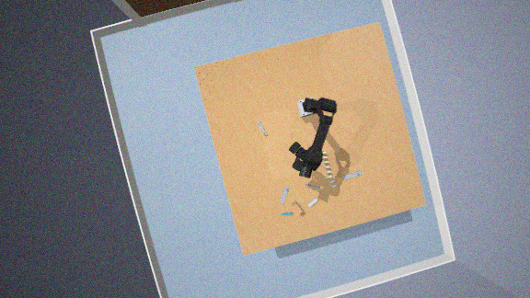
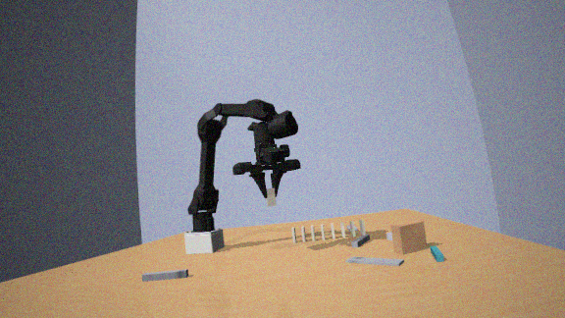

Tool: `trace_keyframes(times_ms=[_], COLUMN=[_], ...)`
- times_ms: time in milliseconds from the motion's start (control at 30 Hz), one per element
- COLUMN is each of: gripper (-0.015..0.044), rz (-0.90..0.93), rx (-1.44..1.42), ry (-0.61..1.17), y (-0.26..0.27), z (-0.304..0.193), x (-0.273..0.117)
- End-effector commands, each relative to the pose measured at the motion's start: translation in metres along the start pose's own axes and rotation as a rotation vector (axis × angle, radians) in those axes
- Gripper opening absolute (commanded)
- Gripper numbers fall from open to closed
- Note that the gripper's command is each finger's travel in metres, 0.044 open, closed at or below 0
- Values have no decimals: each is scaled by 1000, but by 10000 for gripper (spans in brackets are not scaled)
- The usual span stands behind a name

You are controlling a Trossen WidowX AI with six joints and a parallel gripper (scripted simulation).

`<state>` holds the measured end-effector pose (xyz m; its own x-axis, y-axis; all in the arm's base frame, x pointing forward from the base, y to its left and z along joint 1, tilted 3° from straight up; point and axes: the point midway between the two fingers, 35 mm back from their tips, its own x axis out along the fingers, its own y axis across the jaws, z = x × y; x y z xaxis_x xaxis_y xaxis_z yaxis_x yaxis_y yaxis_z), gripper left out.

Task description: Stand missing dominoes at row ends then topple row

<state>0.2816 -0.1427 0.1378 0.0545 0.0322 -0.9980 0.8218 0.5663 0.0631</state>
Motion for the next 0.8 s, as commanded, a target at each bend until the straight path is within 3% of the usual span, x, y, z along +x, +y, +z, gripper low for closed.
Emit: trace_keyframes(times_ms=[0, 267, 600, 767], gripper=[107, 107, 107, 107], rz=[3, 16, 17, 20], rx=[-344, -941, -954, -945], ry=[0, 4, 4, 13], y=[43, 90, 90, 94], z=[-47, -139, -141, -142], x=[-1, -1, 0, 22])
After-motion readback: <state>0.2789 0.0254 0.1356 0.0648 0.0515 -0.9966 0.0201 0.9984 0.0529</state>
